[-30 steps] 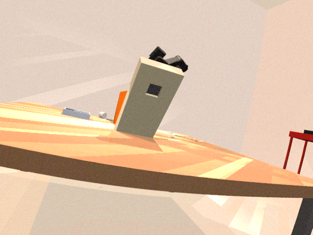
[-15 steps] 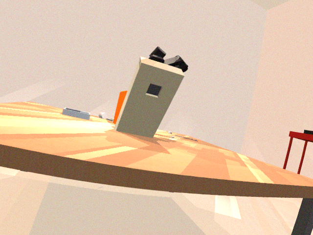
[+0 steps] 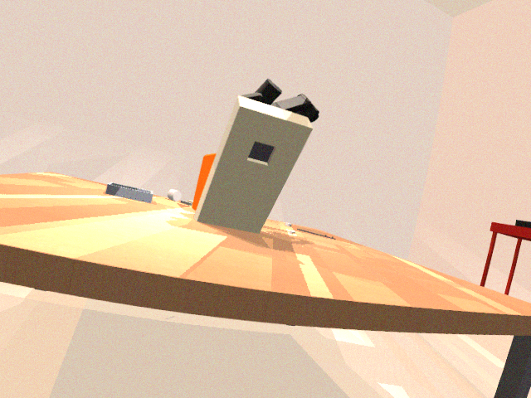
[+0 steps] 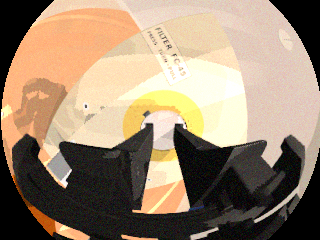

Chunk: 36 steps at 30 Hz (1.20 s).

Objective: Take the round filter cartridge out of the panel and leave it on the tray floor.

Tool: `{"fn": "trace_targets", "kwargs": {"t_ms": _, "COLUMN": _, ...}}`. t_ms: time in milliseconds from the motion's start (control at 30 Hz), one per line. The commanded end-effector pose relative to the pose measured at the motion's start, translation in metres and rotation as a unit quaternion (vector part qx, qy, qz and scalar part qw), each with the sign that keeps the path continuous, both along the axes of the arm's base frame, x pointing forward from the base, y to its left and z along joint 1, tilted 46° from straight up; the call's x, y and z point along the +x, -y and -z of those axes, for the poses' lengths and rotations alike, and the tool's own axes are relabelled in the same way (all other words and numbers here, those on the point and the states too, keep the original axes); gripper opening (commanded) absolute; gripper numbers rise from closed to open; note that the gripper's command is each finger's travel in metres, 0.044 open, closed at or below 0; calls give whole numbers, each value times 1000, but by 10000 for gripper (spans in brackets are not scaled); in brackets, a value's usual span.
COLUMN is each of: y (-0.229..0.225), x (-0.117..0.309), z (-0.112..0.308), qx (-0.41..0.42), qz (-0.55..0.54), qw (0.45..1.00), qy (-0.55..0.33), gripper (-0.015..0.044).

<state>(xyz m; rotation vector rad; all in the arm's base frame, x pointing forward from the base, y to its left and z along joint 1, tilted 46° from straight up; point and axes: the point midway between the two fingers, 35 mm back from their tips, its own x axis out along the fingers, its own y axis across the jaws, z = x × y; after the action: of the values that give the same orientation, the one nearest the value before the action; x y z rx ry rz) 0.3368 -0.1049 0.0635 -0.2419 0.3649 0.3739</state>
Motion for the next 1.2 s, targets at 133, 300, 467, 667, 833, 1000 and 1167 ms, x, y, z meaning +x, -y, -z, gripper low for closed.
{"fn": "trace_targets", "kwargs": {"t_ms": 133, "y": -1, "x": 5, "z": 1, "qx": 107, "qz": 51, "qw": 992, "qy": -42, "gripper": 0}}
{"fn": "trace_targets", "kwargs": {"t_ms": 300, "y": -1, "x": 5, "z": 1, "qx": 182, "qz": 84, "qw": 977, "qy": -68, "gripper": 0}}
{"fn": "trace_targets", "kwargs": {"t_ms": 467, "y": -1, "x": 5, "z": 1, "qx": 255, "qz": 117, "qw": 955, "qy": -94, "gripper": 0}}
{"fn": "trace_targets", "kwargs": {"t_ms": 667, "y": -1, "x": 5, "z": 1, "qx": 340, "qz": 156, "qw": 919, "qy": -124, "gripper": 0}}
{"fn": "trace_targets", "kwargs": {"t_ms": 833, "y": -1, "x": 4, "z": 0, "qx": 408, "qz": 186, "qw": 881, "qy": -148, "gripper": 0}}
{"fn": "trace_targets", "kwargs": {"t_ms": 1000, "y": 1, "x": 2, "z": 0, "qx": 390, "qz": 179, "qw": 892, "qy": -143, "gripper": 0}}
{"fn": "trace_targets", "kwargs": {"t_ms": 1167, "y": 11, "x": -19, "z": -9, "qx": 382, "qz": 178, "qw": 895, "qy": -146, "gripper": 0}}
